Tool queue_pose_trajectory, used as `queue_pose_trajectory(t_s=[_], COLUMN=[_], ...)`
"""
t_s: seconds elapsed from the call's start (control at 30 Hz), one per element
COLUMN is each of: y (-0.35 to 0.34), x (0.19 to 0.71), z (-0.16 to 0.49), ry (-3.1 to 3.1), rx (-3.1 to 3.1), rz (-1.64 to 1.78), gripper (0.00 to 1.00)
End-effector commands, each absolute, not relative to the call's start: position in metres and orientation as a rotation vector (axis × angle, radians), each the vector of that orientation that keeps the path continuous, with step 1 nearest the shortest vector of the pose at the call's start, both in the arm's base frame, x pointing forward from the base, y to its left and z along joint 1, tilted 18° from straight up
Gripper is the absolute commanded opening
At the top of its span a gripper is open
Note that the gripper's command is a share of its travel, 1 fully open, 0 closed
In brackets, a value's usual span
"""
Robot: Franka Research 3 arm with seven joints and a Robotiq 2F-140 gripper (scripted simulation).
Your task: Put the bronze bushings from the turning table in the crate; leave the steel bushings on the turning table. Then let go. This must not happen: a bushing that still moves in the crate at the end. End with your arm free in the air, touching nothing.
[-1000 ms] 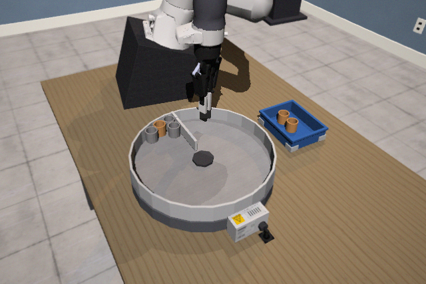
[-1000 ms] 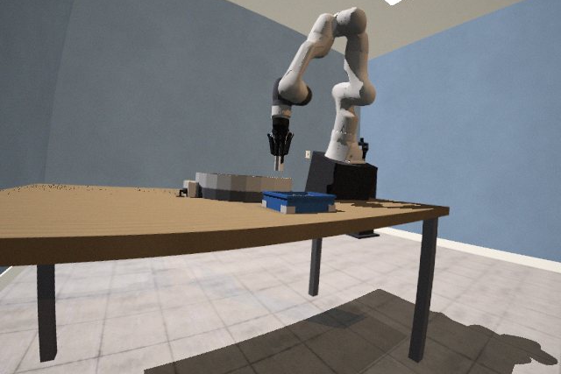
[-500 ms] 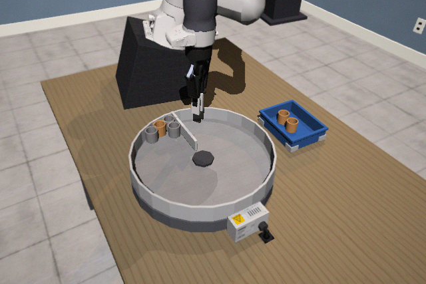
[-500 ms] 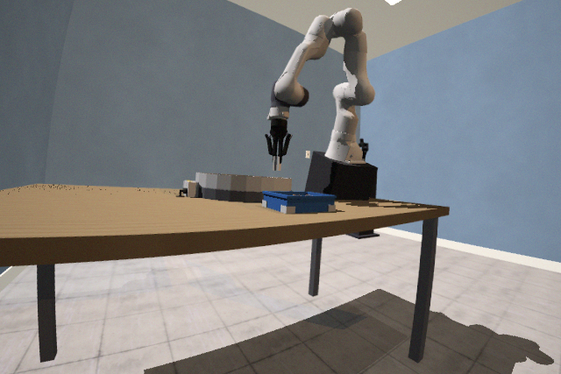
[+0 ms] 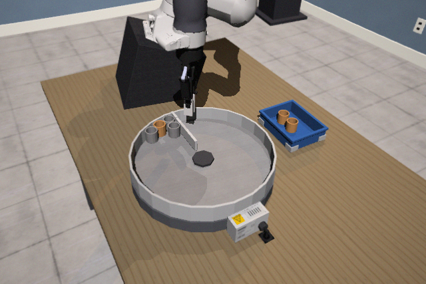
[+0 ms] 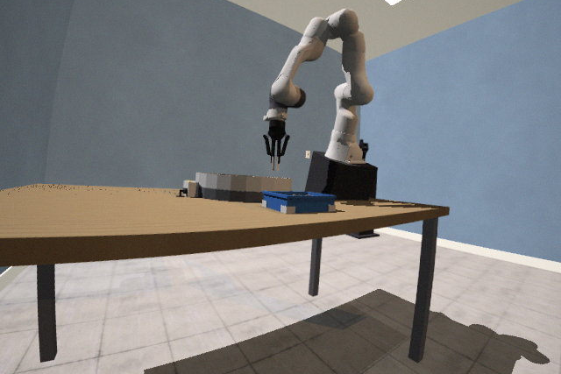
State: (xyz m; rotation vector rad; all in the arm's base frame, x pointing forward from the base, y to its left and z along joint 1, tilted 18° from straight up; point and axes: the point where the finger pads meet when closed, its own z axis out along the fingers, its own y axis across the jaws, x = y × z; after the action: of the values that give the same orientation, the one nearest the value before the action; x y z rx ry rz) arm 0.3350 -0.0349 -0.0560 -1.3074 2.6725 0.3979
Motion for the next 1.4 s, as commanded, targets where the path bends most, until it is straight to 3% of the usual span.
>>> queue_pose_trajectory(t_s=[0.0,1.37], y=[-0.039,-0.107], x=[0.334,0.326], z=[-0.058,-0.082], ry=[2.518,2.018], rx=[-1.496,-2.051], rz=[0.378,0.29], gripper=[0.1,0.1])
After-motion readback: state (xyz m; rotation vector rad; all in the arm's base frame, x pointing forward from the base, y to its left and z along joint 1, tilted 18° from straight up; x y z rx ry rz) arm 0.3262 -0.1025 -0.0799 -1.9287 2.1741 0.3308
